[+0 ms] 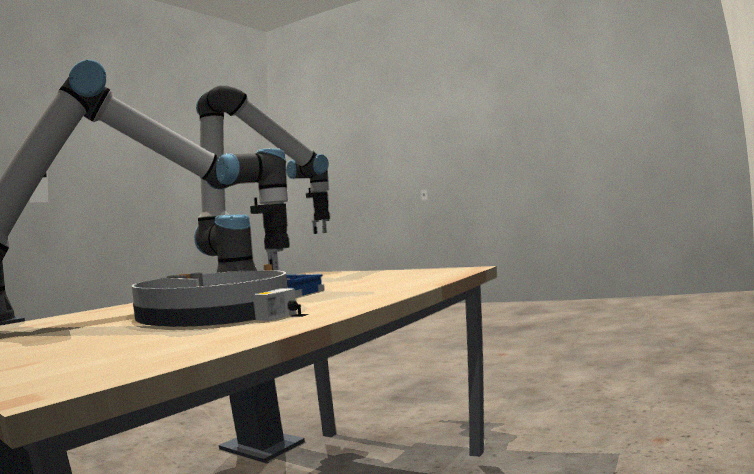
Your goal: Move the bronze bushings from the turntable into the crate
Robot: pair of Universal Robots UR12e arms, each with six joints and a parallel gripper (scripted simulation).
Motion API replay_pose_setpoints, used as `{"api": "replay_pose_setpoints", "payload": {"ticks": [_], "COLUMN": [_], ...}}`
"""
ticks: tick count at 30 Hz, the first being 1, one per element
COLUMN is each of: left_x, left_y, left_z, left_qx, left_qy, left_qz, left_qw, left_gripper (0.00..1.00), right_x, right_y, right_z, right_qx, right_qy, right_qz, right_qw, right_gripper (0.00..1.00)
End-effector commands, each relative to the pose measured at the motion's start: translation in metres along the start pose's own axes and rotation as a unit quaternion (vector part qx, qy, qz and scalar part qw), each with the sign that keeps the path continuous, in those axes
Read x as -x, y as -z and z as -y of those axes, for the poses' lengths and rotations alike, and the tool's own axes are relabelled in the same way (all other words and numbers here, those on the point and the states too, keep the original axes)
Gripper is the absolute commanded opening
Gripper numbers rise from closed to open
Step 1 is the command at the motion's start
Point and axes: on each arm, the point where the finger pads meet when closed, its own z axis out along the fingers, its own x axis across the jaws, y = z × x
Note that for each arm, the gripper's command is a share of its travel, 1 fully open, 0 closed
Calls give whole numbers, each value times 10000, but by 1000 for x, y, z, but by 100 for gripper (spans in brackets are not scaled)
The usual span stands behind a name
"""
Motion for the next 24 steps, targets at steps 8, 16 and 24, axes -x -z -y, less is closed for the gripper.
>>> {"api": "replay_pose_setpoints", "payload": {"ticks": [8, 16, 24], "left_x": [-2, -2, -2], "left_y": [0, 0, 0], "left_z": [2, 2, 2], "left_qx": [-5, -5, -5], "left_qy": [5, 5, 5], "left_qz": [-5, -5, -5], "left_qw": [10000, 10000, 10000], "left_gripper": [100, 100, 100], "right_x": [-1, -1, -1], "right_y": [-2, -12, -26], "right_z": [0, 0, 0], "right_qx": [5, -7, -7], "right_qy": [1, 1, 1], "right_qz": [-2, -7, -7], "right_qw": [10000, 10000, 10000], "right_gripper": [0, 0, 0]}}
